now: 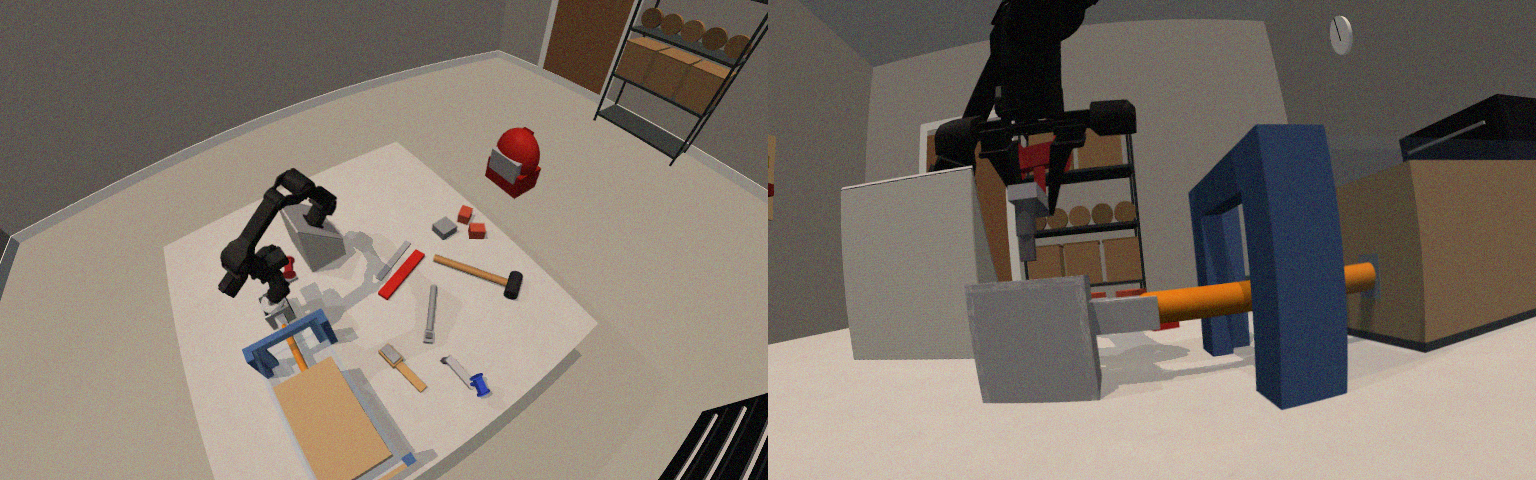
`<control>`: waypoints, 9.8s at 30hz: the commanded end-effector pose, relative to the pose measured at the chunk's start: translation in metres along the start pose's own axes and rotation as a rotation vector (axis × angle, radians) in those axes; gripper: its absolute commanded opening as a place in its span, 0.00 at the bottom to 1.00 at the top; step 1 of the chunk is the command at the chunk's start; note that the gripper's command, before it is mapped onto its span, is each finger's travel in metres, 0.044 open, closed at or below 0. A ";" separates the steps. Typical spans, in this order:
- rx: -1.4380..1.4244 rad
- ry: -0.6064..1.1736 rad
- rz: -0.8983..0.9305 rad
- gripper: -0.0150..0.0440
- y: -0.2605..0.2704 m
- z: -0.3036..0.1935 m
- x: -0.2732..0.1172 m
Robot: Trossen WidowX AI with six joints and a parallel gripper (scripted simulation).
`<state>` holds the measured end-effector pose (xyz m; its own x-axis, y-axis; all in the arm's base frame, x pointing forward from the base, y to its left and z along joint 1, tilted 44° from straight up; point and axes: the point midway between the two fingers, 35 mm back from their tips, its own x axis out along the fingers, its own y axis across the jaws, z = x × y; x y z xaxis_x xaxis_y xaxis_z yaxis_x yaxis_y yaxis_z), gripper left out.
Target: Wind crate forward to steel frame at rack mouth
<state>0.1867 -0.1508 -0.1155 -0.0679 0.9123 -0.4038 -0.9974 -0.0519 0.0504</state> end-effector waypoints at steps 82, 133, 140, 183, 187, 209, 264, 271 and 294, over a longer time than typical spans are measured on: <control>-0.005 -0.003 -0.001 0.25 -0.001 -0.015 0.033; -0.006 -0.003 -0.001 0.25 -0.001 -0.019 0.042; -0.006 -0.003 -0.001 0.25 -0.001 -0.019 0.043; 0.211 -0.010 -0.094 0.25 -0.015 -0.022 0.046; 0.242 -0.011 -0.108 0.25 -0.017 -0.022 0.045; 0.371 -0.012 -0.163 0.25 -0.025 -0.026 0.044; 0.140 0.050 -0.062 1.00 -0.014 -0.019 0.037; 0.160 0.337 -0.064 1.00 -0.011 0.017 -0.046; 0.157 0.412 -0.078 0.51 -0.011 0.026 -0.066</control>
<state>0.2022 -0.1996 -0.0655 -0.0296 0.6728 -0.7392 -0.9859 0.1021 0.1324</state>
